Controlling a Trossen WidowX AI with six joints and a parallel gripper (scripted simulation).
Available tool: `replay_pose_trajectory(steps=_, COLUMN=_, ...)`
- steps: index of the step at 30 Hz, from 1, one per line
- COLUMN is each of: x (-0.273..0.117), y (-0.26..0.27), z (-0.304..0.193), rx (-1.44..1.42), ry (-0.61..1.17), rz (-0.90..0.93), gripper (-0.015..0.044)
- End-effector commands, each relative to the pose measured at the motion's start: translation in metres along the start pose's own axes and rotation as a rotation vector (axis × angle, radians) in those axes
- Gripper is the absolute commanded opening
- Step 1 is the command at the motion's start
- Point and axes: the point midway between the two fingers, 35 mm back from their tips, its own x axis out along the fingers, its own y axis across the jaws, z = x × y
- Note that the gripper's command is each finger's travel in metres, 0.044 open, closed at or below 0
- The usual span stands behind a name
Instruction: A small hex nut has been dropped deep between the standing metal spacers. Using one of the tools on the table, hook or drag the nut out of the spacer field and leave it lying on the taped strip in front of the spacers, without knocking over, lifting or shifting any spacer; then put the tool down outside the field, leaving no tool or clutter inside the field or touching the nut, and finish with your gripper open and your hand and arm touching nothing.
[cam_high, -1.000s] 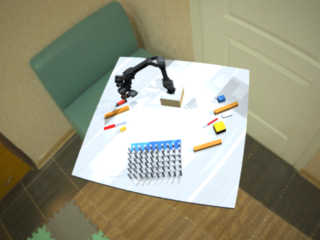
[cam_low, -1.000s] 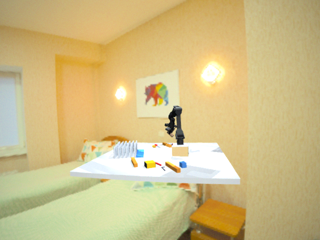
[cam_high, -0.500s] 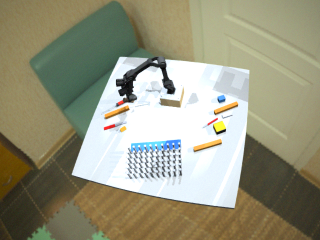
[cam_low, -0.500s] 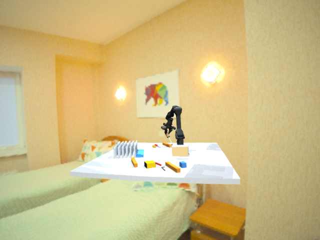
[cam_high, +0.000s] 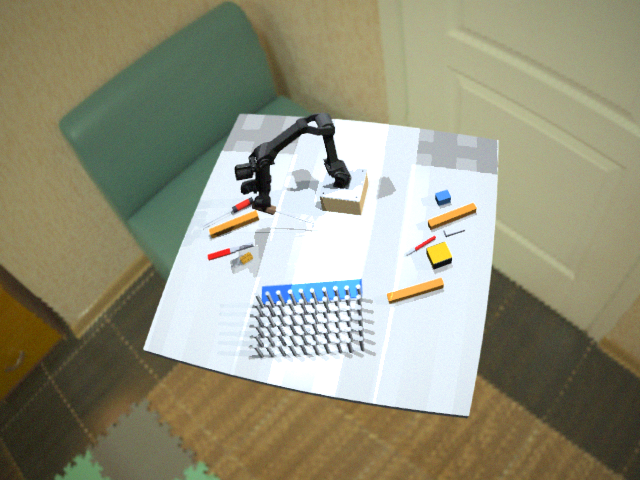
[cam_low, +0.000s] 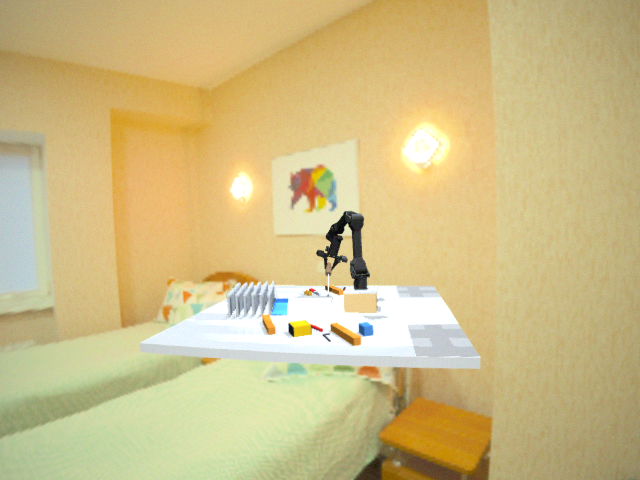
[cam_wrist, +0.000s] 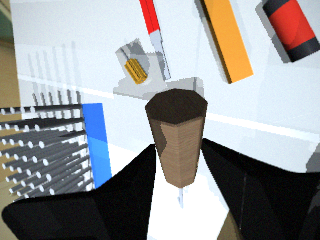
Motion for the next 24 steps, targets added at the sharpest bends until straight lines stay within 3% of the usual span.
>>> replay_pose_trajectory(steps=1, x=-0.002, y=0.010, z=-0.007, rx=0.108, ry=0.017, rz=0.023, gripper=0.0000)
replay_pose_trajectory(steps=24, x=-0.002, y=0.058, z=-0.055, rx=0.787, ry=0.205, rz=0.039, gripper=0.0000)
